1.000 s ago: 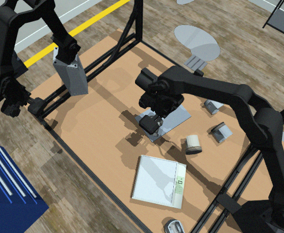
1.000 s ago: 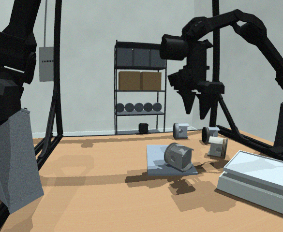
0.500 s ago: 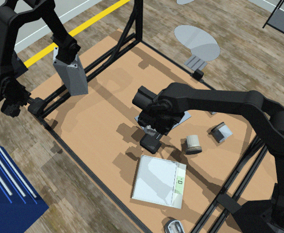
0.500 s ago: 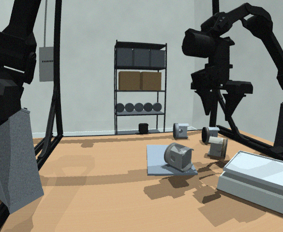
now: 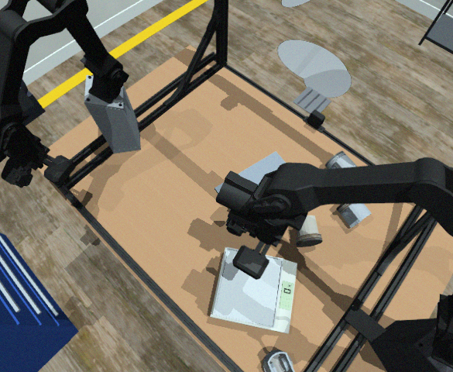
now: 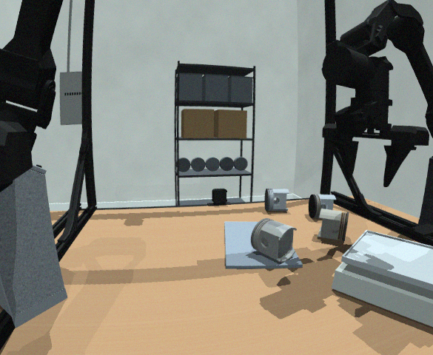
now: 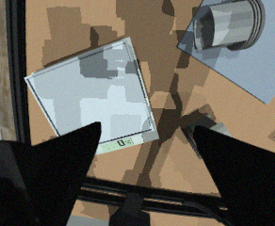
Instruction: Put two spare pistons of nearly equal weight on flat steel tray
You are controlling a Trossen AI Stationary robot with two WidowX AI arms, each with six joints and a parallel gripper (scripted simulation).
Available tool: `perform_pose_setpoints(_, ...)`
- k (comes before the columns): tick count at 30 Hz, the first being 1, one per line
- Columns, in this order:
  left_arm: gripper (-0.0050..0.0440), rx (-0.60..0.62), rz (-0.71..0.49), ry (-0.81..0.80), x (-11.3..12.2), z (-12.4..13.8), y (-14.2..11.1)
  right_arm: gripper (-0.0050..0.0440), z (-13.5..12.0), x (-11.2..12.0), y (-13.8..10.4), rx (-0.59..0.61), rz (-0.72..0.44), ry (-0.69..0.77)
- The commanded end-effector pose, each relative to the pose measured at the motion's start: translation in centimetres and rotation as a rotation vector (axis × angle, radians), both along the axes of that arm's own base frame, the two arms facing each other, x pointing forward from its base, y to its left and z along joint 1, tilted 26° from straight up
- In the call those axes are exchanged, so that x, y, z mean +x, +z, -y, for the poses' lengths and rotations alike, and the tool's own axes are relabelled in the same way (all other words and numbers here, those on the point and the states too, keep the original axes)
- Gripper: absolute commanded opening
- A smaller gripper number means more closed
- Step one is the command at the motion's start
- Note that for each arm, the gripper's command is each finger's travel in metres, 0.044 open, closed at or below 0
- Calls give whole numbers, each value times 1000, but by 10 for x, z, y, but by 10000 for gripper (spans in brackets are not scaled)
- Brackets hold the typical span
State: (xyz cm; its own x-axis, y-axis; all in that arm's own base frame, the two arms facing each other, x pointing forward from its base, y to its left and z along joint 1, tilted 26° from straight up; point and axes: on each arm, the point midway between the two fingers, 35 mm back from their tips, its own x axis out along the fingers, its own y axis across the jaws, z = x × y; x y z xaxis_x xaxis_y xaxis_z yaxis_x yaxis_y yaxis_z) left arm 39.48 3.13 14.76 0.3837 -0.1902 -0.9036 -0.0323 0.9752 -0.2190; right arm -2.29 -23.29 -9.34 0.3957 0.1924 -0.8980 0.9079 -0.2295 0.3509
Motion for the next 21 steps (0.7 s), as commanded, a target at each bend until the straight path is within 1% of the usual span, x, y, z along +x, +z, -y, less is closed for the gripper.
perform_pose_setpoints(1,378,-15,-2,30,-16,-9,-7,440,0,0,0,1,1,0)
perform_pose_setpoints(4,378,-16,-2,32,-27,-16,-14,440,0,0,0,1,1,0)
perform_pose_setpoints(5,378,-27,-6,56,-31,-18,-17,440,0,0,0,1,1,0)
perform_pose_setpoints(7,378,-27,-6,56,-31,-18,-17,440,0,0,0,1,1,0)
perform_pose_setpoints(21,378,-65,-15,135,-89,-38,-51,440,0,0,0,1,1,0)
